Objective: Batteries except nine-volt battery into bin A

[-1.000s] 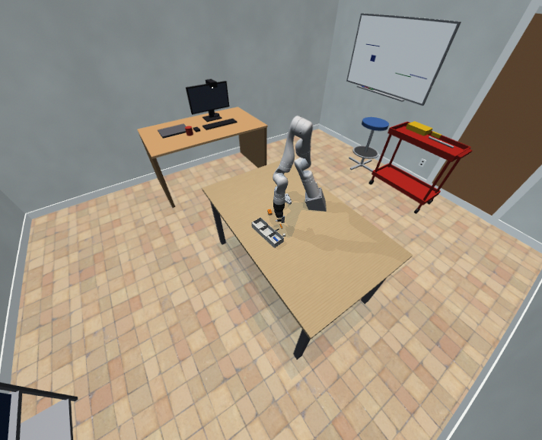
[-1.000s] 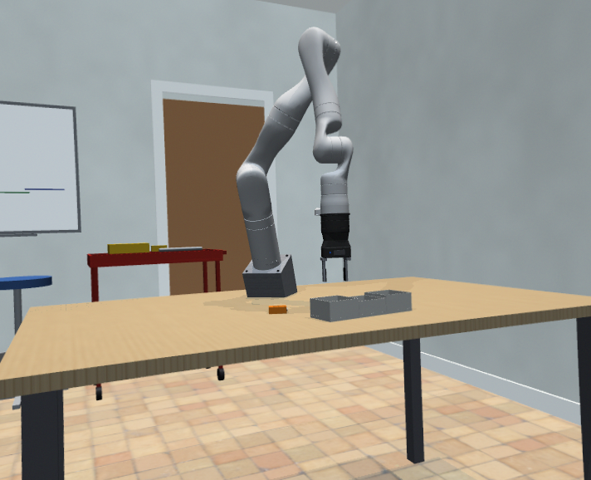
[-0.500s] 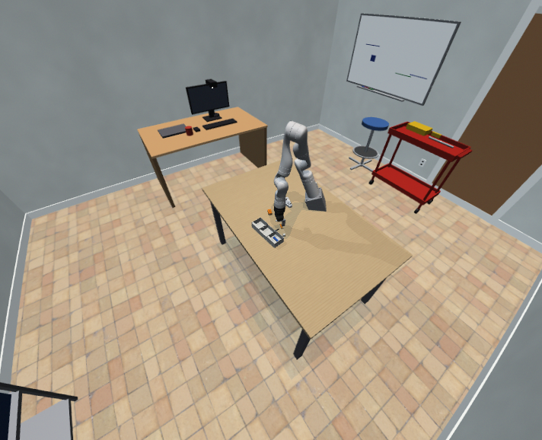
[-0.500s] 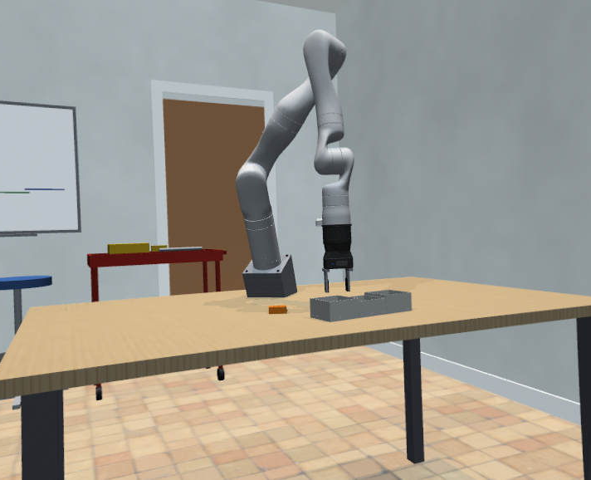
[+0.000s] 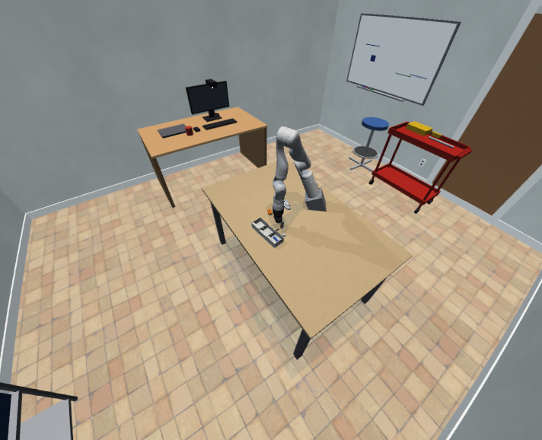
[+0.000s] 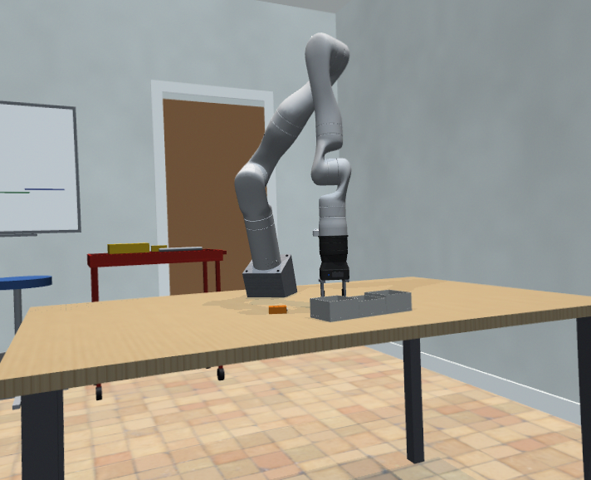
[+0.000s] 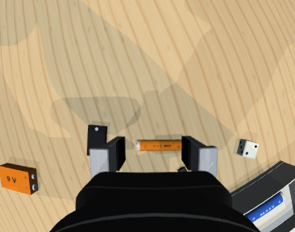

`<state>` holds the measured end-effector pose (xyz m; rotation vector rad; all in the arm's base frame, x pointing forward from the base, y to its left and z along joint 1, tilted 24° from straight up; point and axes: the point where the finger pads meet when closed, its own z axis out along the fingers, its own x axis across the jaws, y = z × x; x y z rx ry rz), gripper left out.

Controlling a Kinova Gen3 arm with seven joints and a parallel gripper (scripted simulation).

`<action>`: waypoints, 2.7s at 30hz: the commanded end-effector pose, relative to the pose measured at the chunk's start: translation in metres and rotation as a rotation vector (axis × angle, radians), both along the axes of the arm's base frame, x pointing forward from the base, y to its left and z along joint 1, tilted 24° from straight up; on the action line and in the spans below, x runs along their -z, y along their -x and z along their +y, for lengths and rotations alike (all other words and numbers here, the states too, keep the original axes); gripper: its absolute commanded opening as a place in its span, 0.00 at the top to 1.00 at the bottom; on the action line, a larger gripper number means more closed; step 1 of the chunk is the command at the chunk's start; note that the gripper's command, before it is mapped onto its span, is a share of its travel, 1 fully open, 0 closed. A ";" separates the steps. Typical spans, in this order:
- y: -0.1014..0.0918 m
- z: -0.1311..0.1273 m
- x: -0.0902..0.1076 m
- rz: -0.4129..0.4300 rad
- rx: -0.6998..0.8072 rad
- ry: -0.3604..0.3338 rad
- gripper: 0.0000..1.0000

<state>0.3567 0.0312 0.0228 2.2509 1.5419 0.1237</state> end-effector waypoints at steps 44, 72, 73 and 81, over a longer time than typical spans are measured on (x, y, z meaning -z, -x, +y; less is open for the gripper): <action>-0.005 0.002 0.013 -0.001 0.005 -0.001 0.00; -0.005 0.002 0.013 -0.001 0.005 -0.001 0.20; -0.005 0.002 0.013 -0.001 0.005 -0.001 0.20; 0.000 0.006 -0.003 -0.001 0.005 -0.001 0.20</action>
